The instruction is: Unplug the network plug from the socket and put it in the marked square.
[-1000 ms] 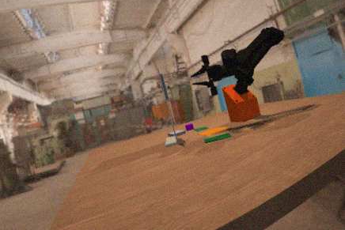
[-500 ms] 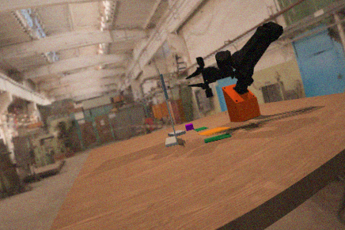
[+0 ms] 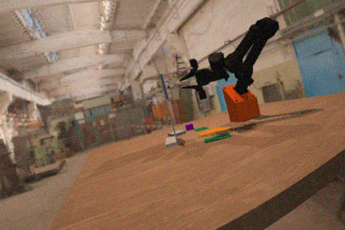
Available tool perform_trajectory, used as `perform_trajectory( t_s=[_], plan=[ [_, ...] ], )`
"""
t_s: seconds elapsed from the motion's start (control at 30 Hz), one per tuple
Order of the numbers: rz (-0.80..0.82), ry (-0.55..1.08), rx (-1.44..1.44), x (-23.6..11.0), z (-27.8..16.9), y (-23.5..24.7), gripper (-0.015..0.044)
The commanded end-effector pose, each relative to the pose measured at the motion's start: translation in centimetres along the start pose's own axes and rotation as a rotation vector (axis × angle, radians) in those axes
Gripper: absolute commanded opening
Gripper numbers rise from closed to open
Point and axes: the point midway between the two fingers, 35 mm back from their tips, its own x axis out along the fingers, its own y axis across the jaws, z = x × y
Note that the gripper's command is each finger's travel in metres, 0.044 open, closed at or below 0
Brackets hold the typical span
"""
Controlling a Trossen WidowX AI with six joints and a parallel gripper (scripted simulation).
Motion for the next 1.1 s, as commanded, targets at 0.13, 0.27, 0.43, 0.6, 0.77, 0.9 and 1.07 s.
perform_trajectory(
  t_s=[0.13,0.27,0.43,0.6,0.77,0.9,1.07],
  plan=[
    [-0.007,-0.007,-0.001,0.9,0.6,-0.3,0.0156],
    [-0.007,-0.007,-0.001,1.2,0.8,-0.4,0.0156],
    [-0.007,-0.007,-0.001,1.7,1.0,-0.4,0.0156],
    [-0.007,-0.007,-0.001,2.2,1.1,-0.4,0.0156],
    [-0.007,-0.007,-0.001,2.7,1.3,-0.4,0.0156],
    [-0.007,-0.008,-0.001,3.1,1.4,-0.5,0.0156],
    [-0.008,-0.008,-0.001,3.7,1.6,-0.5,0.0156]
  ],
)
